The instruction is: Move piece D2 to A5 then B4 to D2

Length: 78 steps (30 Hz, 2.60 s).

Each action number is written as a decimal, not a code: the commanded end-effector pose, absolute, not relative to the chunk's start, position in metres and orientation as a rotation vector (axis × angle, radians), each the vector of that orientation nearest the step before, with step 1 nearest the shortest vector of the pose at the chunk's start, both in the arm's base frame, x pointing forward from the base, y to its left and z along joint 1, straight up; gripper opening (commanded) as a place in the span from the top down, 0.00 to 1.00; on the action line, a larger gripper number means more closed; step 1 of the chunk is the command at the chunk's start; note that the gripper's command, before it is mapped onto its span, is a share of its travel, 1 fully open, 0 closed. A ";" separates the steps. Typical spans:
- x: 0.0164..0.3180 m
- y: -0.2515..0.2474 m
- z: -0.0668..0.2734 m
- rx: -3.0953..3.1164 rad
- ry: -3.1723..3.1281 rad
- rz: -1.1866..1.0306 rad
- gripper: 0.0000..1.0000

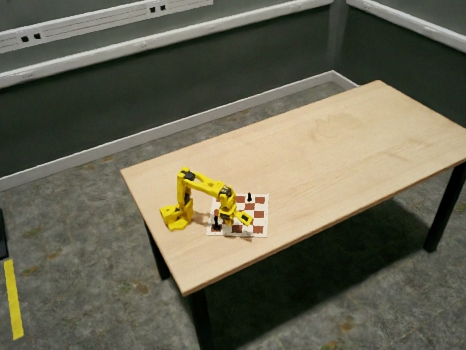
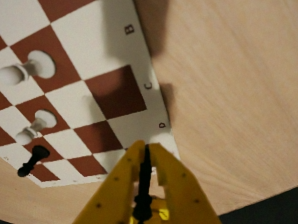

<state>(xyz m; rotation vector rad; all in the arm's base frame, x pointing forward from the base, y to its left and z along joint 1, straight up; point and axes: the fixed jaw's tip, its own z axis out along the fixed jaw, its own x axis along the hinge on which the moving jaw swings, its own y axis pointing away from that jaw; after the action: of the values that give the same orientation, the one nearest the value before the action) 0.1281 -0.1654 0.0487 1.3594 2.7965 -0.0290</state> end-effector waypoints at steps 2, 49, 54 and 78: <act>0.126 -0.166 0.034 1.388 2.794 -0.019 1.00; 0.123 -0.162 0.025 1.387 2.795 -0.018 1.00; 0.123 -0.162 0.025 1.387 2.795 -0.018 1.00; 0.122 -0.161 0.088 1.379 2.779 -0.033 1.00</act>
<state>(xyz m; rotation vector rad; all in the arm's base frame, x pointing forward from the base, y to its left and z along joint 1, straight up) 0.1232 -0.1584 0.0757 1.3687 2.8153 -0.0114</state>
